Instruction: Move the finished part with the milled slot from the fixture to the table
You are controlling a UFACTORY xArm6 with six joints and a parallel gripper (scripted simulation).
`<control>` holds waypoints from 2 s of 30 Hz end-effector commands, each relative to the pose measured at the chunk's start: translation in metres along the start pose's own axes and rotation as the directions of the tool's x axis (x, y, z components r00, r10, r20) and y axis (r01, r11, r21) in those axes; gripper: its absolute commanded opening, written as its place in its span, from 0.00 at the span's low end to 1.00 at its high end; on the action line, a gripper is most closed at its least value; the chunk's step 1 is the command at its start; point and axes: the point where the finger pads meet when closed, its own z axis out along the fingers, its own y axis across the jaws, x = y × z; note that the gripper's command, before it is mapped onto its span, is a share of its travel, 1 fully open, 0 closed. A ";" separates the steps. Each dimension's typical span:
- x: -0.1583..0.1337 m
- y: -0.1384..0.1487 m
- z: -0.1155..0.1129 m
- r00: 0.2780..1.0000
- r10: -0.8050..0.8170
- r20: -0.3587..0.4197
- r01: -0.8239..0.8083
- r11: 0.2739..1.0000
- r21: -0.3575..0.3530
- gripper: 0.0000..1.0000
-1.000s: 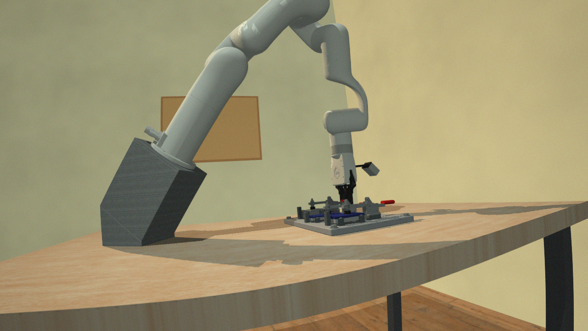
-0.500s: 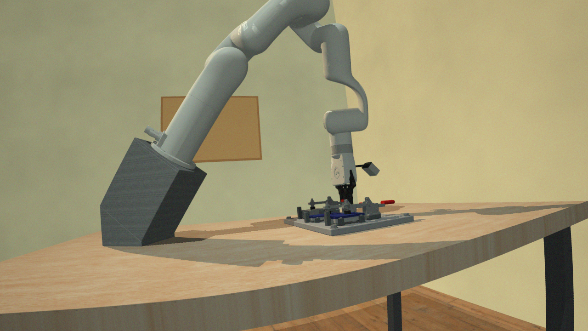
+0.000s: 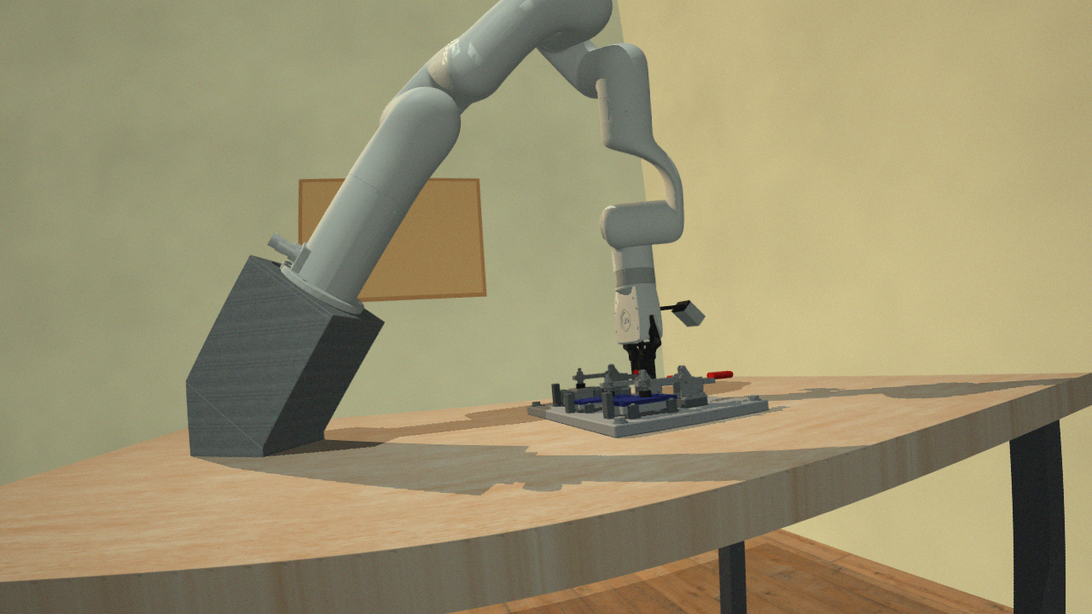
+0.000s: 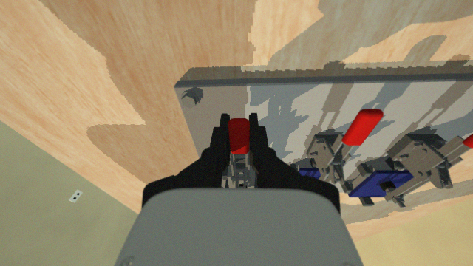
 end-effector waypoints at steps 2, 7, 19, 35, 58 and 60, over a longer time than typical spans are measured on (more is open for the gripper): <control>0.002 0.000 -0.001 1.000 0.000 -0.003 0.000 1.000 0.001 0.00; 0.001 0.000 -0.001 1.000 0.000 -0.003 0.000 1.000 0.001 0.00; 0.001 0.000 -0.002 1.000 0.000 -0.003 0.000 1.000 0.001 0.00; -0.001 0.000 -0.007 1.000 0.000 -0.003 0.000 1.000 0.001 0.00; -0.008 0.000 -0.018 1.000 0.000 -0.003 0.000 1.000 0.001 0.00; -0.009 0.000 -0.019 1.000 0.000 -0.003 0.000 1.000 0.001 0.00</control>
